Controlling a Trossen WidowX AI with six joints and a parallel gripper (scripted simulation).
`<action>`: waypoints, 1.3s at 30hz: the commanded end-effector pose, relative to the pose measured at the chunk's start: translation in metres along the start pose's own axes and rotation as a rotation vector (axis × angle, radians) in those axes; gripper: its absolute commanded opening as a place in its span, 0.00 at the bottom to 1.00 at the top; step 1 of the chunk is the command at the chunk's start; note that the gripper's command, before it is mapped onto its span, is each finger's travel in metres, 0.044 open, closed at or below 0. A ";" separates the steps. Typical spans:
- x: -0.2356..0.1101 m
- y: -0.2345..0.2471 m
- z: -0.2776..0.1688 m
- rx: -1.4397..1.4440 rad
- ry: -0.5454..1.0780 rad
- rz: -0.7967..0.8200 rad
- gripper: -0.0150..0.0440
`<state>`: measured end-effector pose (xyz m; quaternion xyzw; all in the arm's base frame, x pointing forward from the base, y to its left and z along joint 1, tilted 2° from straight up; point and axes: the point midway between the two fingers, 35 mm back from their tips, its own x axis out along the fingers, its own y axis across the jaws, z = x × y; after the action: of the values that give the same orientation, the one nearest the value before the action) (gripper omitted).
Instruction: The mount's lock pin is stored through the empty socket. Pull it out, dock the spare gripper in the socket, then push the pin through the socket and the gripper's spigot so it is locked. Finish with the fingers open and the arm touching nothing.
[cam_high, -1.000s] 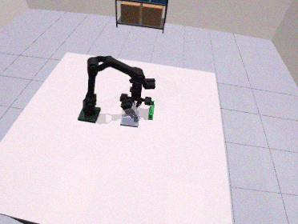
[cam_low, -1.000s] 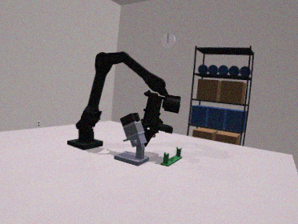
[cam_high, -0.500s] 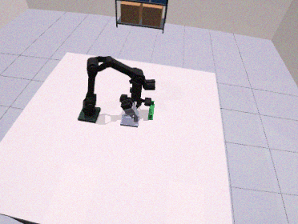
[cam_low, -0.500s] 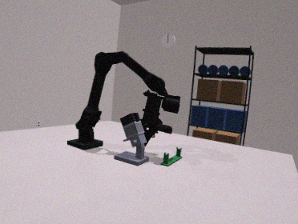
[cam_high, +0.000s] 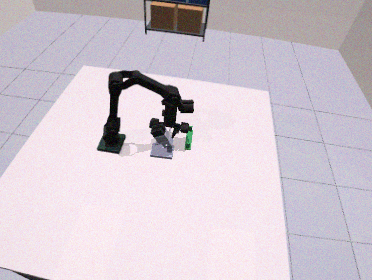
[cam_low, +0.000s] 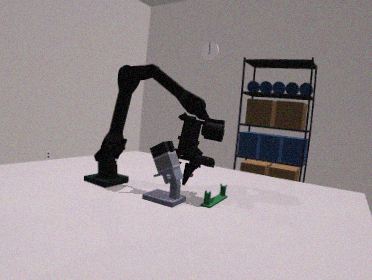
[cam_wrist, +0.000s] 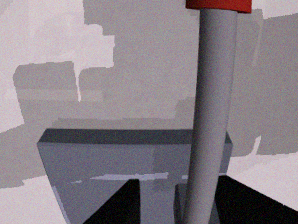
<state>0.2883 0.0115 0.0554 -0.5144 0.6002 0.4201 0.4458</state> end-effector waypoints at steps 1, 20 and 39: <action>0.000 0.000 0.000 0.000 0.000 0.000 0.59; -0.029 0.006 0.013 -0.006 0.011 0.020 0.59; -0.061 0.011 0.026 -0.013 0.030 0.035 0.59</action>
<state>0.2832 0.0474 0.1033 -0.5133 0.6140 0.4239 0.4241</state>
